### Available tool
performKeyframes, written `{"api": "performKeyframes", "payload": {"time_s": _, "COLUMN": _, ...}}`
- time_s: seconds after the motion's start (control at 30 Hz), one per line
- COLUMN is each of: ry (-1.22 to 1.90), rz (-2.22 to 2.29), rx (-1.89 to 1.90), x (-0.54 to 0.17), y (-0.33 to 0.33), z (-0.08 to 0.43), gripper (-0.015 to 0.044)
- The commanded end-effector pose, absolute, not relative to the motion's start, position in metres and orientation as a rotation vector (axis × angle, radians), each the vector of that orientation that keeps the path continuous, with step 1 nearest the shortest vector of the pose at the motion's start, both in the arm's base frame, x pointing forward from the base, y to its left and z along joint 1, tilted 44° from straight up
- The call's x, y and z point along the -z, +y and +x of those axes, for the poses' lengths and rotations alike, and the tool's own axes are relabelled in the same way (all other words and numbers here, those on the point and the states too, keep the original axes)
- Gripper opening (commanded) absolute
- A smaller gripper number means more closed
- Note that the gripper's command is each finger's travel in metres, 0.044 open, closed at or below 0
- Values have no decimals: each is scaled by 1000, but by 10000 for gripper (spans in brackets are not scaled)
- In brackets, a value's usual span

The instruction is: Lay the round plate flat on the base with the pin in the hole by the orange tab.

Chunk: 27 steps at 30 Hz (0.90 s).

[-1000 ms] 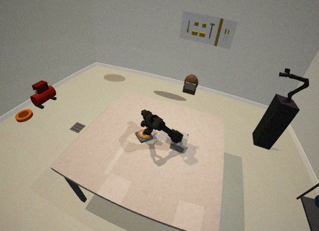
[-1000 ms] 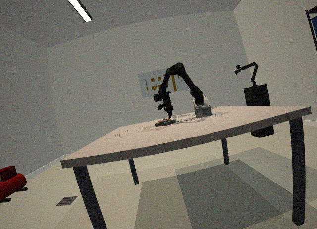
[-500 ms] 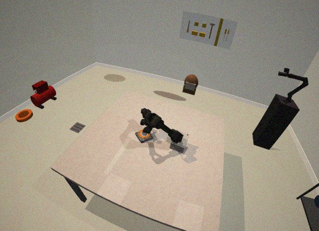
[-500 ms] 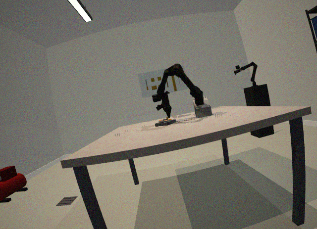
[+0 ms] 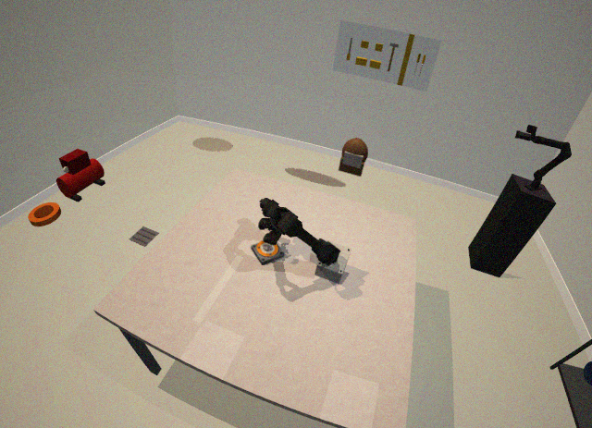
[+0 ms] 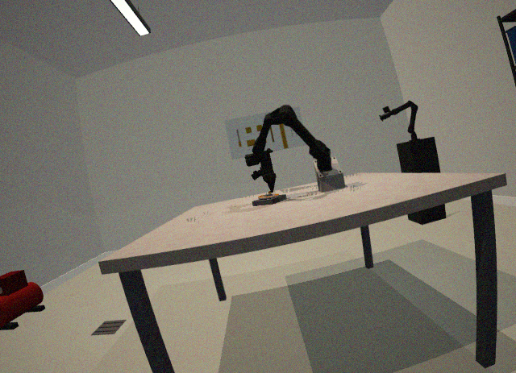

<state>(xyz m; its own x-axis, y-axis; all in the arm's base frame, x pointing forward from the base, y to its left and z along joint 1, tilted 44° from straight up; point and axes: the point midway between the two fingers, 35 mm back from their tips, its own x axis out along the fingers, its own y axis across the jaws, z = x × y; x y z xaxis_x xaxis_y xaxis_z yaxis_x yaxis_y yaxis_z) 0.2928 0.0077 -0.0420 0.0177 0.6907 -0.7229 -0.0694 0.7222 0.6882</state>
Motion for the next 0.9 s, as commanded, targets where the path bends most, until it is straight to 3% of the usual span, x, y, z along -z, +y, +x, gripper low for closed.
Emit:
{"api": "performKeyframes", "payload": {"time_s": 0.0, "ry": 1435, "rz": 539, "rx": -641, "x": 42, "y": 6, "z": 299, "gripper": 0}}
{"api": "performKeyframes", "payload": {"time_s": 0.87, "ry": 1433, "rz": 538, "rx": -642, "x": 40, "y": 5, "z": 328, "gripper": 0}}
